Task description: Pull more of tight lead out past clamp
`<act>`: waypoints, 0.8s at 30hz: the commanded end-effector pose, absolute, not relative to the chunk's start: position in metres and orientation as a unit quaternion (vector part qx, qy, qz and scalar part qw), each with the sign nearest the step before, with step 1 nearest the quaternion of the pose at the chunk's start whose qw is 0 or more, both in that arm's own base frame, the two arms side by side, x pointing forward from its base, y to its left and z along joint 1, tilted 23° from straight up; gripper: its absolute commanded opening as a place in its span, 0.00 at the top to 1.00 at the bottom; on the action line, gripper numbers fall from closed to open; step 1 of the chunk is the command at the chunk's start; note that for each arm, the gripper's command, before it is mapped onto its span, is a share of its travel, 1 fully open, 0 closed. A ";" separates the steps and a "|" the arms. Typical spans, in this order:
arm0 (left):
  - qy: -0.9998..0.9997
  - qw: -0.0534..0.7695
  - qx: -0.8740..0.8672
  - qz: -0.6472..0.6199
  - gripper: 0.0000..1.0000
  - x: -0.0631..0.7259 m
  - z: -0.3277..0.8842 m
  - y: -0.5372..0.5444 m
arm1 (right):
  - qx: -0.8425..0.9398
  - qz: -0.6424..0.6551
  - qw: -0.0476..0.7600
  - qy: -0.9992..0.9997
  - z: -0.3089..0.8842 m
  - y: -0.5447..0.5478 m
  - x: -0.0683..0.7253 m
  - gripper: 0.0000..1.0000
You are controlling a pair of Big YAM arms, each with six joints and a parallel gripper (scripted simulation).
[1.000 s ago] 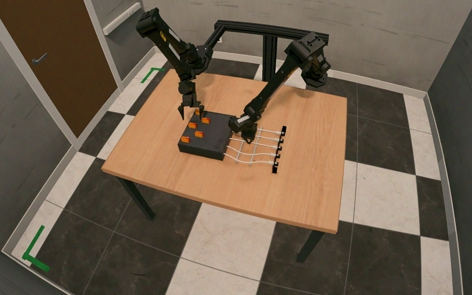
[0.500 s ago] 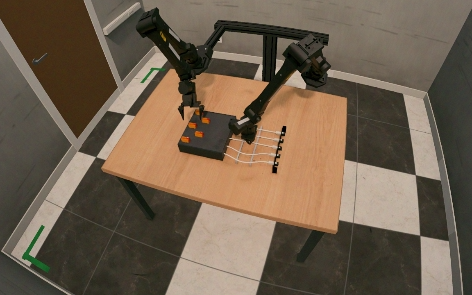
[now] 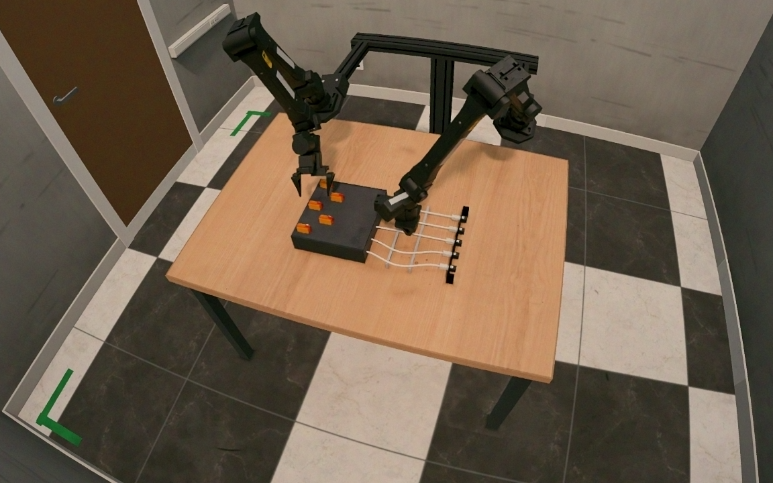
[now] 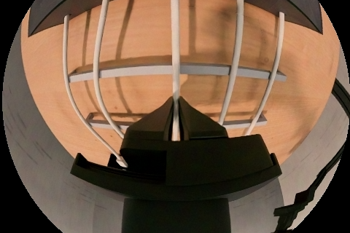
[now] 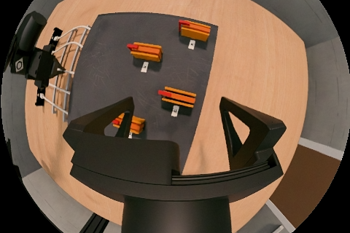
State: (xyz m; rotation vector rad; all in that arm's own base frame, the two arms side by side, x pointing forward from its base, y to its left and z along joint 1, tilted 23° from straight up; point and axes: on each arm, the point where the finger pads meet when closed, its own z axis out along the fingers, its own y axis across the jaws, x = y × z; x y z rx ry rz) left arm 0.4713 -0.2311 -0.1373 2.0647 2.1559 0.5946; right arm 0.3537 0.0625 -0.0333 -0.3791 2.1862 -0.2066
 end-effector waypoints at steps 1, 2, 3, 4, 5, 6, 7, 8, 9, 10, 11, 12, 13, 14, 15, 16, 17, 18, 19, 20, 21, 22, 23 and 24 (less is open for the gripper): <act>0.704 0.060 0.680 0.197 1.00 0.477 -0.131 -0.234 | -0.149 -0.083 0.451 0.876 -0.028 0.062 0.358 0.00; 0.704 0.060 0.680 0.197 1.00 0.477 -0.131 -0.234 | -0.149 -0.083 0.451 0.876 -0.028 0.062 0.358 0.00; 0.704 0.060 0.680 0.197 1.00 0.477 -0.131 -0.234 | -0.149 -0.083 0.451 0.876 -0.028 0.062 0.358 0.00; 0.704 0.060 0.680 0.197 1.00 0.477 -0.131 -0.234 | -0.132 -0.080 0.457 0.876 -0.024 0.059 0.362 0.11; 0.704 0.060 0.680 0.197 1.00 0.477 -0.131 -0.234 | -0.122 -0.074 0.462 0.875 -0.021 0.059 0.364 0.23; 0.704 0.060 0.680 0.197 1.00 0.477 -0.131 -0.234 | -0.111 -0.065 0.465 0.876 -0.020 0.061 0.366 0.34; 0.704 0.060 0.680 0.197 1.00 0.477 -0.131 -0.234 | -0.094 -0.052 0.470 0.876 -0.017 0.062 0.368 0.45; 0.704 0.060 0.680 0.197 1.00 0.477 -0.131 -0.234 | -0.103 -0.051 0.471 0.875 -0.015 0.065 0.371 0.57; 0.706 0.055 0.678 0.196 1.00 0.474 -0.133 -0.234 | -0.116 -0.055 0.464 0.877 -0.018 0.066 0.371 0.65; 0.706 0.055 0.678 0.196 1.00 0.474 -0.133 -0.234 | -0.138 -0.064 0.460 0.875 -0.018 0.067 0.372 0.65; 0.706 0.055 0.678 0.196 1.00 0.474 -0.133 -0.234 | -0.159 -0.073 0.454 0.874 -0.018 0.068 0.375 0.65; 0.706 0.055 0.678 0.196 1.00 0.474 -0.133 -0.234 | -0.181 -0.083 0.447 0.872 -0.018 0.069 0.378 0.65; 0.706 0.055 0.678 0.196 1.00 0.474 -0.133 -0.234 | -0.207 -0.094 0.437 0.870 -0.017 0.071 0.383 0.65; 0.706 0.055 0.678 0.196 1.00 0.474 -0.133 -0.234 | -0.231 -0.106 0.426 0.868 -0.017 0.072 0.387 0.65; 0.706 0.055 0.678 0.196 1.00 0.474 -0.133 -0.234 | -0.259 -0.121 0.413 0.865 -0.016 0.072 0.391 0.65; 0.706 0.055 0.678 0.196 1.00 0.474 -0.133 -0.234 | -0.281 -0.132 0.401 0.862 -0.016 0.072 0.394 0.65; 0.706 0.055 0.678 0.196 1.00 0.474 -0.133 -0.234 | -0.300 -0.142 0.391 0.859 -0.016 0.072 0.396 0.65; 0.706 0.055 0.678 0.196 1.00 0.474 -0.133 -0.234 | -0.300 -0.142 0.391 0.859 -0.016 0.072 0.396 0.65; 0.706 0.055 0.678 0.196 1.00 0.474 -0.133 -0.234 | -0.300 -0.142 0.391 0.859 -0.016 0.072 0.396 0.65; 0.706 0.055 0.678 0.196 1.00 0.474 -0.133 -0.234 | -0.318 -0.151 0.382 0.855 -0.016 0.072 0.397 0.65; 0.706 0.055 0.678 0.196 1.00 0.474 -0.133 -0.234 | -0.342 -0.162 0.369 0.849 -0.015 0.071 0.399 0.65; 0.706 0.055 0.678 0.196 1.00 0.474 -0.133 -0.234 | -0.362 -0.171 0.356 0.844 -0.015 0.071 0.401 0.65; 0.706 0.055 0.678 0.196 1.00 0.474 -0.133 -0.234 | -0.380 -0.180 0.344 0.839 -0.014 0.070 0.402 0.65; 0.706 0.055 0.678 0.196 1.00 0.474 -0.133 -0.234 | -0.397 -0.187 0.333 0.834 -0.014 0.069 0.403 0.65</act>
